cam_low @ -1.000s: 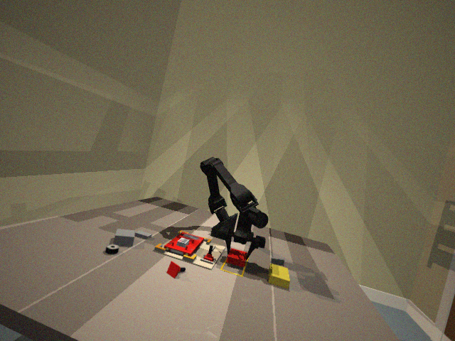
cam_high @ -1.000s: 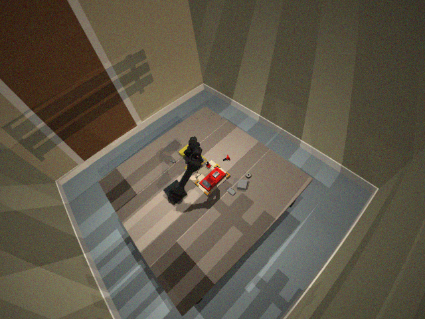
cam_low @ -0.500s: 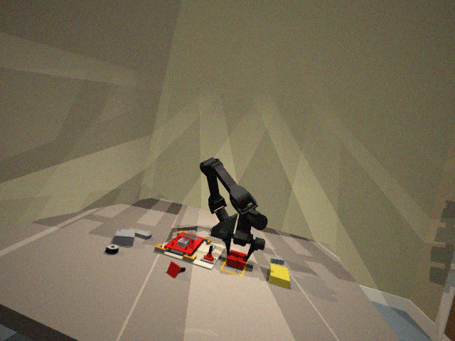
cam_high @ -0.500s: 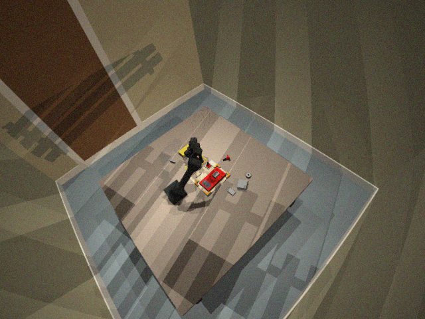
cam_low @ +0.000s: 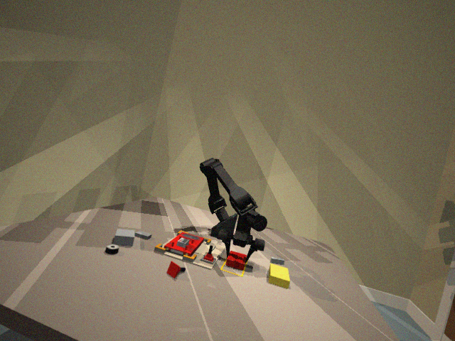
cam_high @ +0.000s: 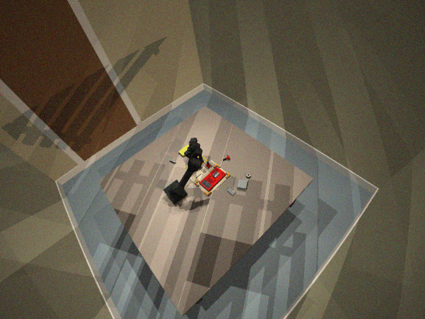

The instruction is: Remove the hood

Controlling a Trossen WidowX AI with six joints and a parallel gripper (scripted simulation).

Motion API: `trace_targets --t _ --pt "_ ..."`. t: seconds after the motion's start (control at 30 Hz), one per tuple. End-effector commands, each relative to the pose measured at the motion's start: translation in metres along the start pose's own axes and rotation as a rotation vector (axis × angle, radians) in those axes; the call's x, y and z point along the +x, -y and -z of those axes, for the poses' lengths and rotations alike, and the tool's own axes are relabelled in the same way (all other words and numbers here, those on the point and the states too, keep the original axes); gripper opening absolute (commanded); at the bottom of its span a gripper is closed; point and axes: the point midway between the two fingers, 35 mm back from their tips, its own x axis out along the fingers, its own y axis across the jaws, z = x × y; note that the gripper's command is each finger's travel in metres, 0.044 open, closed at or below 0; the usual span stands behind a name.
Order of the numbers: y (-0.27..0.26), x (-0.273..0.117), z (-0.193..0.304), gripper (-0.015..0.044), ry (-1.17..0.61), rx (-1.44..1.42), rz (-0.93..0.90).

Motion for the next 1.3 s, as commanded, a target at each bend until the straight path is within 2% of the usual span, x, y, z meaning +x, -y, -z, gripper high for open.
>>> trace_targets --t 0.0,0.27,0.53,1.27 --pt "0.0 0.0 0.0 0.0236 0.001 0.0 0.0" --pt "0.0 -0.003 0.0 0.044 0.001 0.0 0.0" --pt "-0.002 -0.07 0.0 0.044 0.001 -0.001 0.009" --pt "-0.002 -0.072 0.0 0.044 0.001 -0.001 0.009"
